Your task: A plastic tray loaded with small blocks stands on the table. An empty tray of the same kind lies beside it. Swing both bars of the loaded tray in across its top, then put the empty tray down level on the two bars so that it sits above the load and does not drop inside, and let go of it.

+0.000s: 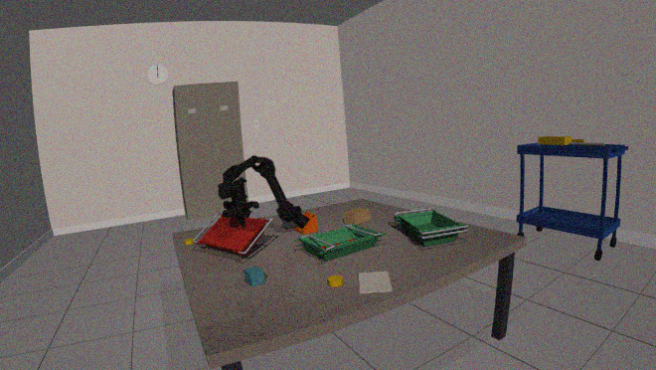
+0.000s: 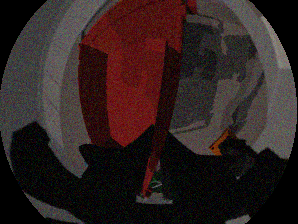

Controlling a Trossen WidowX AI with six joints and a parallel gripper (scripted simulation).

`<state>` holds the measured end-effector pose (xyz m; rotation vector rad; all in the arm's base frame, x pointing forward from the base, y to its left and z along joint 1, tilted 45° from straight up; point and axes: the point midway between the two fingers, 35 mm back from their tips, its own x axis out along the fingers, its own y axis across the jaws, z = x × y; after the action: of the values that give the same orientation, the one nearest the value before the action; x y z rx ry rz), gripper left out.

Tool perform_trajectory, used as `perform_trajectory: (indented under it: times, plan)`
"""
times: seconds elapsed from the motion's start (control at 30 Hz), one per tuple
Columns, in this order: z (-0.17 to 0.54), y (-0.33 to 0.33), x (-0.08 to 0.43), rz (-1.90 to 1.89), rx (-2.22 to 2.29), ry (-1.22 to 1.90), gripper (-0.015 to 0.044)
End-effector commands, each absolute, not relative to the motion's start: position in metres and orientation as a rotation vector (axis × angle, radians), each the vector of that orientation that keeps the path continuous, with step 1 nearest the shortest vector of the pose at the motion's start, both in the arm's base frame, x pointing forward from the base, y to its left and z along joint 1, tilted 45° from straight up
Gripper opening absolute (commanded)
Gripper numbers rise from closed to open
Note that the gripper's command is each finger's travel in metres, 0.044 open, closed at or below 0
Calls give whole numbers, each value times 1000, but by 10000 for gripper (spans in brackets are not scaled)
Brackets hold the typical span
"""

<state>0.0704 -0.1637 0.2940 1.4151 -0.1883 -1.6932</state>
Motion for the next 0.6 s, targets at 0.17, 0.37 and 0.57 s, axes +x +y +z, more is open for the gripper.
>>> perform_trajectory:
  times: [0.17, 0.37, 0.57]
  plan:
    - [313, -145, 68, -1673, 1421, -212, 0]
    - [316, -140, 67, -1671, 1418, -213, 0]
    - [316, -140, 67, -1671, 1418, -213, 0]
